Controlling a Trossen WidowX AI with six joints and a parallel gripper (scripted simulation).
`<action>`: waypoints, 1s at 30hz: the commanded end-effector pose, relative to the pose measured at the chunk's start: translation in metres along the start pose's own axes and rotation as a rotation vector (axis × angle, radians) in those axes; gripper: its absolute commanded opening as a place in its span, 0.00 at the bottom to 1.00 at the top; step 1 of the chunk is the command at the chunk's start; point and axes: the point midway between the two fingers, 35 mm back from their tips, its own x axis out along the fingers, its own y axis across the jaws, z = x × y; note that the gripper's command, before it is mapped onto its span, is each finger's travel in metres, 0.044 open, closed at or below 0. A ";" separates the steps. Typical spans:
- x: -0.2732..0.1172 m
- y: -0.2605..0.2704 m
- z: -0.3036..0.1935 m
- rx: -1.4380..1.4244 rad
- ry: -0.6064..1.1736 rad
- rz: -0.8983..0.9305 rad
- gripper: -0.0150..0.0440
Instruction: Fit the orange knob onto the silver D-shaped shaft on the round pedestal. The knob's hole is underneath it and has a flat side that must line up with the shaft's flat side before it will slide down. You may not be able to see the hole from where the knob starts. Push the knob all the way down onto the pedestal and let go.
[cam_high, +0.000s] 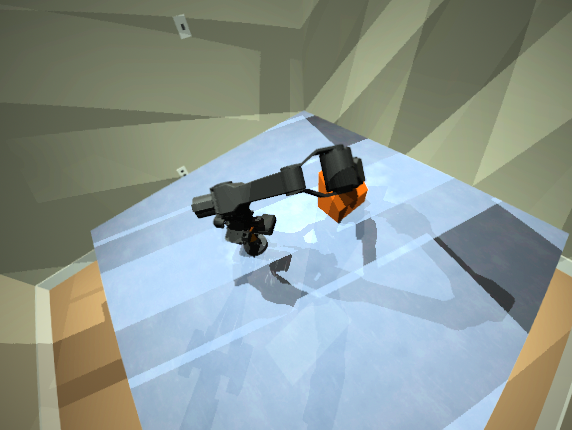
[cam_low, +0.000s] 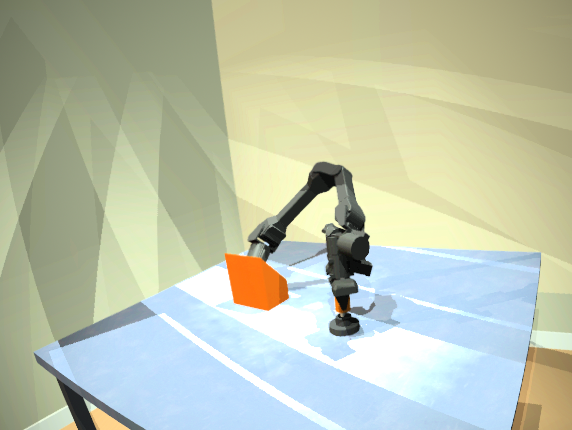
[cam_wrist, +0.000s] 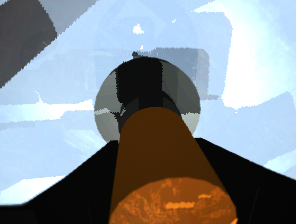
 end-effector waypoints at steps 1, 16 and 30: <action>0.001 0.001 0.000 0.002 -0.004 0.001 0.25; -0.002 0.001 -0.001 0.002 -0.004 0.001 0.25; 0.000 -0.001 0.000 -0.207 -0.004 0.001 0.25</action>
